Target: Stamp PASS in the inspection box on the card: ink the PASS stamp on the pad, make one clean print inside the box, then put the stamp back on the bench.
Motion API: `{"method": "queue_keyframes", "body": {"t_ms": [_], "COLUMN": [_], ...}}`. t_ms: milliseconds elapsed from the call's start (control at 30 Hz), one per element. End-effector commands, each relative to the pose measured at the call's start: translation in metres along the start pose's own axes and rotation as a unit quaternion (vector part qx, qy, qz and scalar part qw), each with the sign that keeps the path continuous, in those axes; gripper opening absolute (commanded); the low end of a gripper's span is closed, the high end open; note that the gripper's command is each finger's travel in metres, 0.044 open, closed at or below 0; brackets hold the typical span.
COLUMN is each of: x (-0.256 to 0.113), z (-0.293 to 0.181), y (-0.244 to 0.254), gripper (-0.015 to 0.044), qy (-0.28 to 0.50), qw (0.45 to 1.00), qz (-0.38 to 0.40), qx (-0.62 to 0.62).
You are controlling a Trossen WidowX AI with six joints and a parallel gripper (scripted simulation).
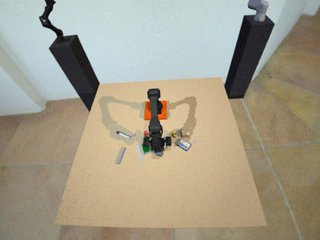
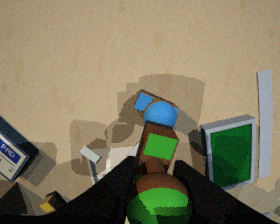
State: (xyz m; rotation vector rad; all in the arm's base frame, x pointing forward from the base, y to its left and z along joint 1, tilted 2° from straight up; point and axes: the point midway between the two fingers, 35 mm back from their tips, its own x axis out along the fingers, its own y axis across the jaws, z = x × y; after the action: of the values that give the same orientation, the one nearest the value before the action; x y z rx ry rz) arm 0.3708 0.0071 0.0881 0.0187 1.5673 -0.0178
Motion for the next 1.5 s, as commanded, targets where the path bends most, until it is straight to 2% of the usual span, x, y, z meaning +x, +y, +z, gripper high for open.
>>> {"method": "queue_keyframes", "body": {"t_ms": [0, 467, 1467], "x": [-0.001, 0.001, 0.019], "z": [-0.005, -0.034, -0.033], "y": [-0.023, -0.104, -0.105], "gripper": [0.0000, 0.0000, 0.0000], "qy": [-0.002, 0.000, 0.000], "qw": [1.000, 1.000, 1.000], "qz": [-0.004, -0.007, -0.008], "qx": [-0.002, -0.002, 0.000]}}
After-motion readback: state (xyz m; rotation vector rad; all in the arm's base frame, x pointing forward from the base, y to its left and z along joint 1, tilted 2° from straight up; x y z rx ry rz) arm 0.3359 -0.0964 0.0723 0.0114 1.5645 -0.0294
